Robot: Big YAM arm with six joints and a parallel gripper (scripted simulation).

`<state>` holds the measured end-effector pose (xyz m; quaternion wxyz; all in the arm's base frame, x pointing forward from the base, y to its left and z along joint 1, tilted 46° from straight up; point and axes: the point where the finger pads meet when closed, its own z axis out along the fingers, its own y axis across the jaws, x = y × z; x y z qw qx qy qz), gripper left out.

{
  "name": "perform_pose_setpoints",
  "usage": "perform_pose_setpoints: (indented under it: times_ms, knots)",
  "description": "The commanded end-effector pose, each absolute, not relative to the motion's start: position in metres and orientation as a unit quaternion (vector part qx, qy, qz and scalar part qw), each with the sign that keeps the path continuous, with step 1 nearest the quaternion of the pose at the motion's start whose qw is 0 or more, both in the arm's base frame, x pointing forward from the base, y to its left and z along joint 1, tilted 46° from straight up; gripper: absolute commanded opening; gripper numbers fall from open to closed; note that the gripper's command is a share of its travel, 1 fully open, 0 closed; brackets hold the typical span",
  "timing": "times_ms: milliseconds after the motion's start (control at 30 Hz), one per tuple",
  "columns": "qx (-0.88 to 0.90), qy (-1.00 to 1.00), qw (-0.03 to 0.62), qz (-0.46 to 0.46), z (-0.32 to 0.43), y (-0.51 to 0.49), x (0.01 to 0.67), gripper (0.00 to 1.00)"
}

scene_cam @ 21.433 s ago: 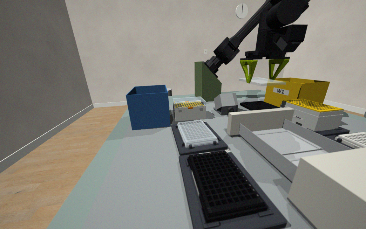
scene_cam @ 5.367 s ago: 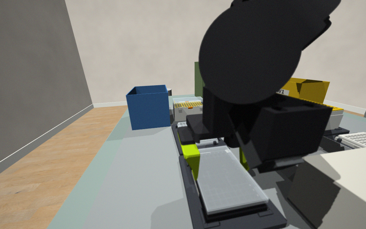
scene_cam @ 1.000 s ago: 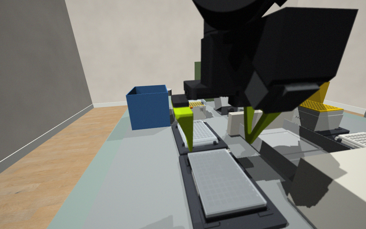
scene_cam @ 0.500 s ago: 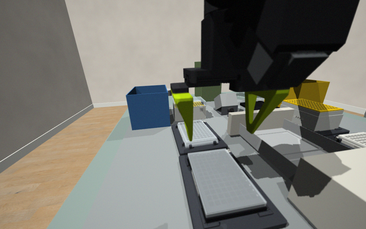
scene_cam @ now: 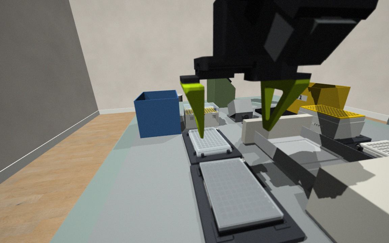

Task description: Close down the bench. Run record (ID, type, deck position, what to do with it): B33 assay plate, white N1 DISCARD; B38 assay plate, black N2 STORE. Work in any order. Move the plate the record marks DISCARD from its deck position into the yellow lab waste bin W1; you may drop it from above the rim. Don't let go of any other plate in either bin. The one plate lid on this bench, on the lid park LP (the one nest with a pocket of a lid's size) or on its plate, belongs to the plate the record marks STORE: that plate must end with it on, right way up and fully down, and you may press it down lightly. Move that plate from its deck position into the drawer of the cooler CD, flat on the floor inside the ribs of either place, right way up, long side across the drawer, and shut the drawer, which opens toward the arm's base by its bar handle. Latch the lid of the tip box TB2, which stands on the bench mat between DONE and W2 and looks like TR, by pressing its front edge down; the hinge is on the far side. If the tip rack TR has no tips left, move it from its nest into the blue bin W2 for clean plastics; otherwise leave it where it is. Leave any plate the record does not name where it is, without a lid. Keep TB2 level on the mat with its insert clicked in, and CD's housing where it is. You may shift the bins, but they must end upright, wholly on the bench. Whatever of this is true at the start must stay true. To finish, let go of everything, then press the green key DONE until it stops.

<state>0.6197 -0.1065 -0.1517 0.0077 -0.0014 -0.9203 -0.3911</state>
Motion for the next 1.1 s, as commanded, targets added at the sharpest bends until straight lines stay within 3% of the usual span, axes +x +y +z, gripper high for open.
perform_pose_setpoints:
  times_ms: [0,1067]
  knots:
    - [0.004,-0.927,-0.043,-0.374,-0.108,-0.146,0.648,1.0]
    - [0.006,-0.926,-0.034,-0.376,-0.109,-0.142,0.647,1.0]
